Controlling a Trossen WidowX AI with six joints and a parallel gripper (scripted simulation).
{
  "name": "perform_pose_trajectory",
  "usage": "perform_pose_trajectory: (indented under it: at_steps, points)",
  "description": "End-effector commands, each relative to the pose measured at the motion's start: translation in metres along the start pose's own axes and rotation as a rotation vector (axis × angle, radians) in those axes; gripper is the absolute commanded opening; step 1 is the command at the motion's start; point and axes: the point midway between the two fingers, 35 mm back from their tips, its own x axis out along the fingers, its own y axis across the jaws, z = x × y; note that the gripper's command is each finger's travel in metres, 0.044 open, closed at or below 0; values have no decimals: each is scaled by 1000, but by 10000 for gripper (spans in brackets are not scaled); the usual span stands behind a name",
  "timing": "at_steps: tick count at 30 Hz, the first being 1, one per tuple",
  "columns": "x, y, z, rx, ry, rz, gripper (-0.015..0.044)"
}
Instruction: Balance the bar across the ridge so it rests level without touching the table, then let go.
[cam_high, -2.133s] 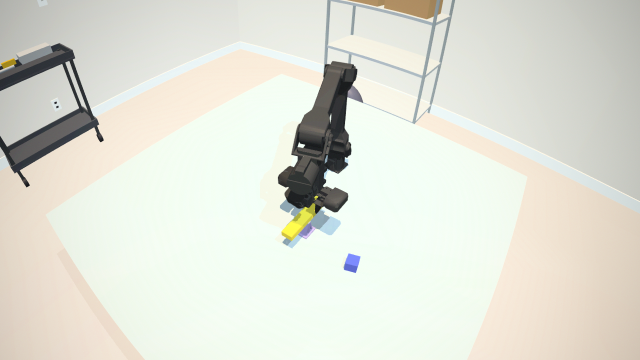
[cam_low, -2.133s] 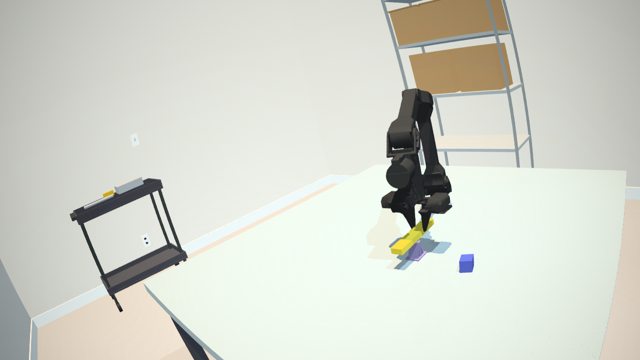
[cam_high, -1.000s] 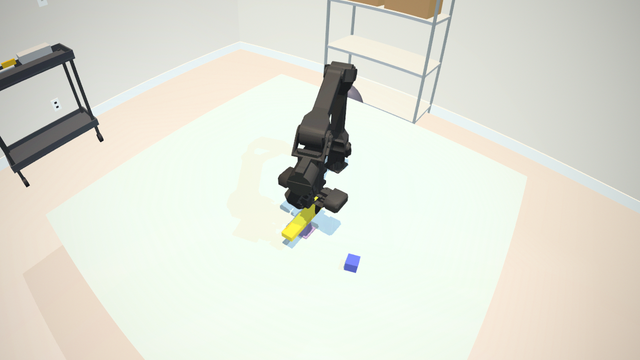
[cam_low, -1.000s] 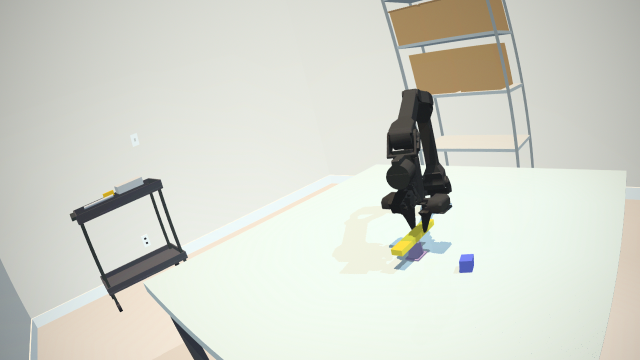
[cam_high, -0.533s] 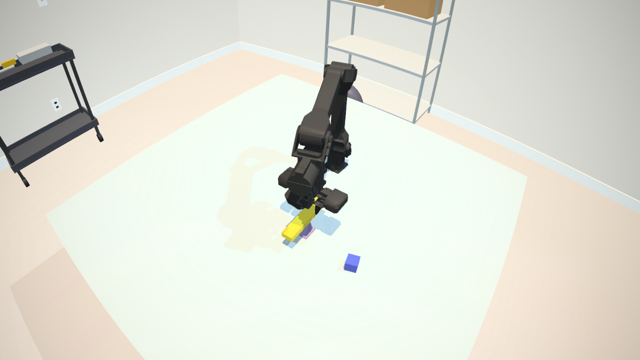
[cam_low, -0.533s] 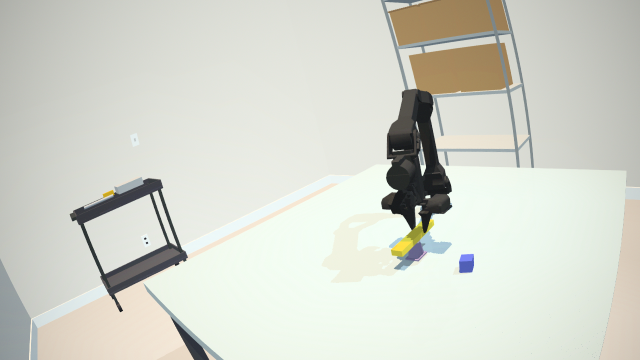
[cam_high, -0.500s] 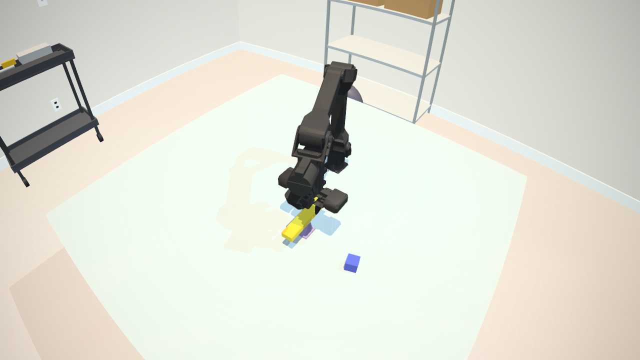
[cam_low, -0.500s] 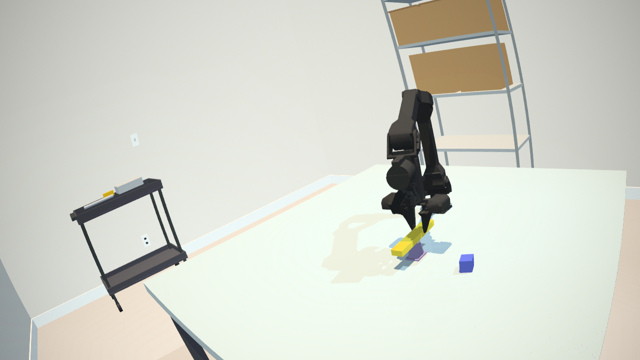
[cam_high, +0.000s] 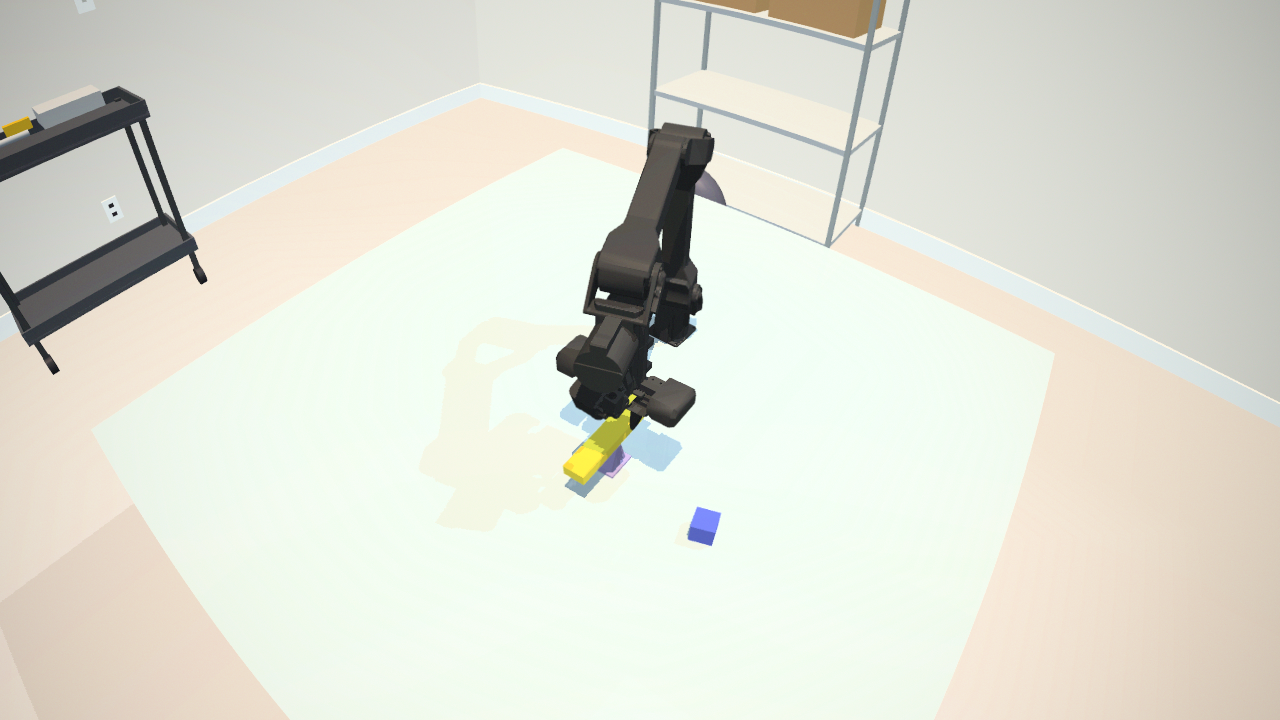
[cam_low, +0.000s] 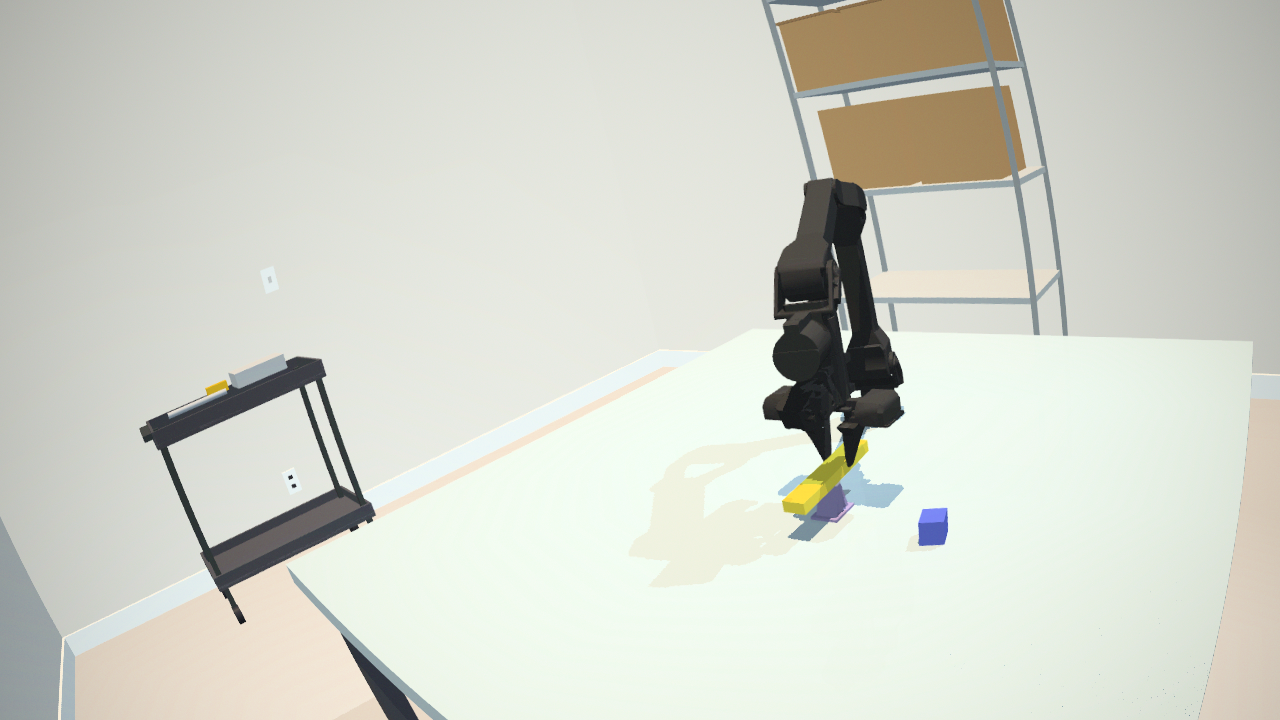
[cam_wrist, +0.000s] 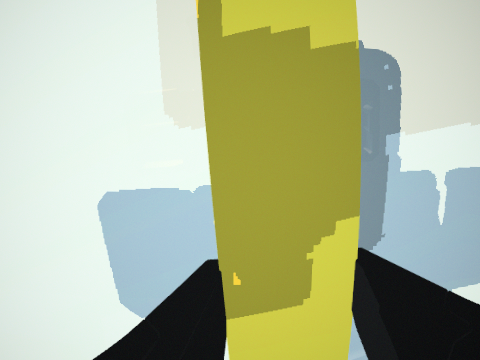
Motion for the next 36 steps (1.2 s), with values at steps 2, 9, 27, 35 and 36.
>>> perform_pose_trajectory:
  at_steps: [2, 9, 27, 35, 36]
  points:
    - [1, 0, 0, -3, -1, -2, 0]
    - [1, 0, 0, -3, -1, -2, 0]
    - [3, 0, 0, -3, -1, -2, 0]
    - [4, -1, 0, -3, -1, -2, 0]
    - [4, -1, 0, -3, -1, -2, 0]
